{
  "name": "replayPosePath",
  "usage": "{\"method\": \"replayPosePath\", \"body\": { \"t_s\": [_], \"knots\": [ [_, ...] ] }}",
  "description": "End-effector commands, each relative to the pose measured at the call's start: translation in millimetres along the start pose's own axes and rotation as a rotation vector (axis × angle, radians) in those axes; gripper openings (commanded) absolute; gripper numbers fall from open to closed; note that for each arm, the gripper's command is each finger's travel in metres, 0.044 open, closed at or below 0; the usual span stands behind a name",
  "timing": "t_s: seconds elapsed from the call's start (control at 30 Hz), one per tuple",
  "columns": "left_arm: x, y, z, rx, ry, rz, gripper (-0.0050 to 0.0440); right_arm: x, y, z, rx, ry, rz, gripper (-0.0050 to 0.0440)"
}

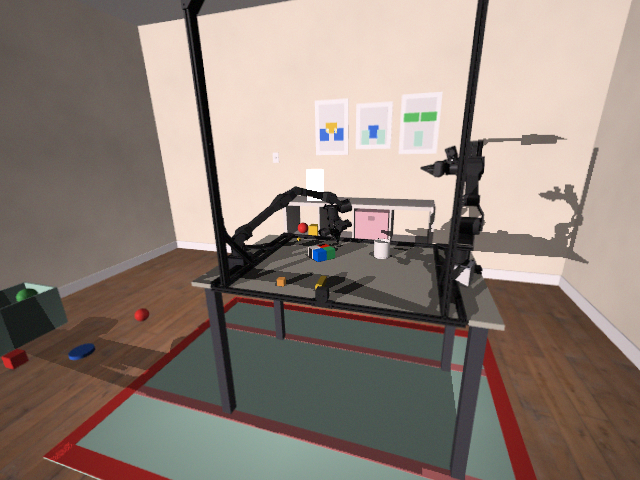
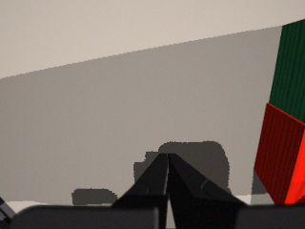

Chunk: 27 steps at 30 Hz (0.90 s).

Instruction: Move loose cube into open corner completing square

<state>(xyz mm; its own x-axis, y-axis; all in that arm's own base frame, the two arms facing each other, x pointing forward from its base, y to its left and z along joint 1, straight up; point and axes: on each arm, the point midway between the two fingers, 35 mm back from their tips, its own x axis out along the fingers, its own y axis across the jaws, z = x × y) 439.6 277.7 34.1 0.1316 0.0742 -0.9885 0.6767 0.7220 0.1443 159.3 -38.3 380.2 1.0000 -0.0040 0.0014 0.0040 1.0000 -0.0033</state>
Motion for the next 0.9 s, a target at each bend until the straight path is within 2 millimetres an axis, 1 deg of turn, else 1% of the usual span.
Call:
{"method": "replayPosePath", "body": {
  "t_s": [0.0, 0.23, 0.87],
  "knots": [
    [20.2, -5.9, -1.0, 0.004, 0.003, -0.022, 0.0, -0.1, 0.6, 0.0, 0.004, 0.0, 0.004, 0.04],
    [27.9, -5.2, -0.6, 0.033, 0.021, -0.072, 0.0, -0.1, 0.6, 0.0, 0.004, 0.0, 0.004, 0.04],
    [28.1, -5.3, -0.6, 0.033, 0.021, -0.073, 0.0, -0.1, 0.6, 0.0, 0.004, 0.0, 0.004, 0.04]
  ]
}}
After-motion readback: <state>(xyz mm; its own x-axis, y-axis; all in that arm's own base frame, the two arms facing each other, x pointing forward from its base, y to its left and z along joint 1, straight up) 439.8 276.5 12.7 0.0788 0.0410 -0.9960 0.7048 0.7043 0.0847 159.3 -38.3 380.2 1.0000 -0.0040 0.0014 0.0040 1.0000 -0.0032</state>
